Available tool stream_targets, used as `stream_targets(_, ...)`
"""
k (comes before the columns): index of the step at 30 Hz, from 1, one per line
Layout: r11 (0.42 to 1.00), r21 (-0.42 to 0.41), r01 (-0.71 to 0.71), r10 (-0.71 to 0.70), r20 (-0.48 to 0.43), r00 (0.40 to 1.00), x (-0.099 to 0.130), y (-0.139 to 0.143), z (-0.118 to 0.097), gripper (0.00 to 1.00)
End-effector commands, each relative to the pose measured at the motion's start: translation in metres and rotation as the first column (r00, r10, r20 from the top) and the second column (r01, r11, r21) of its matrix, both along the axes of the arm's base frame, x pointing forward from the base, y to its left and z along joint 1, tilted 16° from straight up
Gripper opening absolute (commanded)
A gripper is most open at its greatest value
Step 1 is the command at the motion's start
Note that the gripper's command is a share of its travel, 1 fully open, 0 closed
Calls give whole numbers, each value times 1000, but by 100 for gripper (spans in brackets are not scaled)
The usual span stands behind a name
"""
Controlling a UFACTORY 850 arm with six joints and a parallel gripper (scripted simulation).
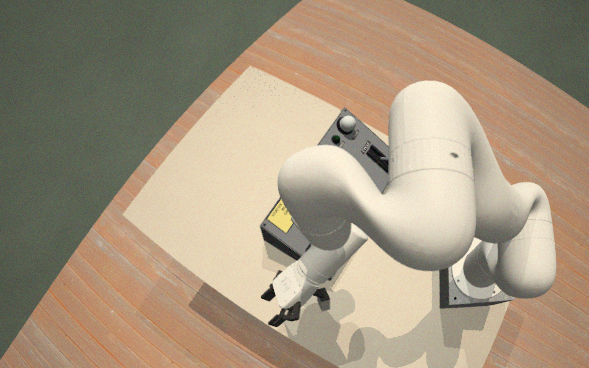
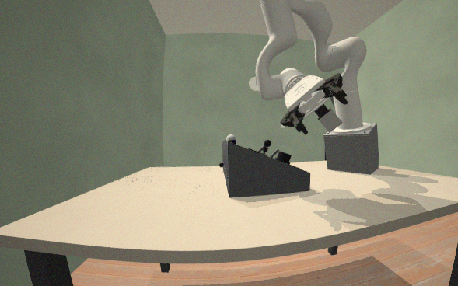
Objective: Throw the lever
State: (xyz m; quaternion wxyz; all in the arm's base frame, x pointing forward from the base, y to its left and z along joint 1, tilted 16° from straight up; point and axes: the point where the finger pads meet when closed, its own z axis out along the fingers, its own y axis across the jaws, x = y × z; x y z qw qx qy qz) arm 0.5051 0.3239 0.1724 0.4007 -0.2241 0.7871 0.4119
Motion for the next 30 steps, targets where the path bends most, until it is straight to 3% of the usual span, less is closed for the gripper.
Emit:
stream_targets(1,998,-14,-56,56,26,998,-2,4,4,100)
stream_targets(8,987,-48,-155,158,72,985,-7,8,10,100)
stream_targets(15,935,-131,-329,347,153,925,-16,10,19,100)
stream_targets(21,902,-174,-395,423,184,887,-20,8,22,100)
stream_targets(30,769,-319,-554,633,253,732,-29,-7,26,100)
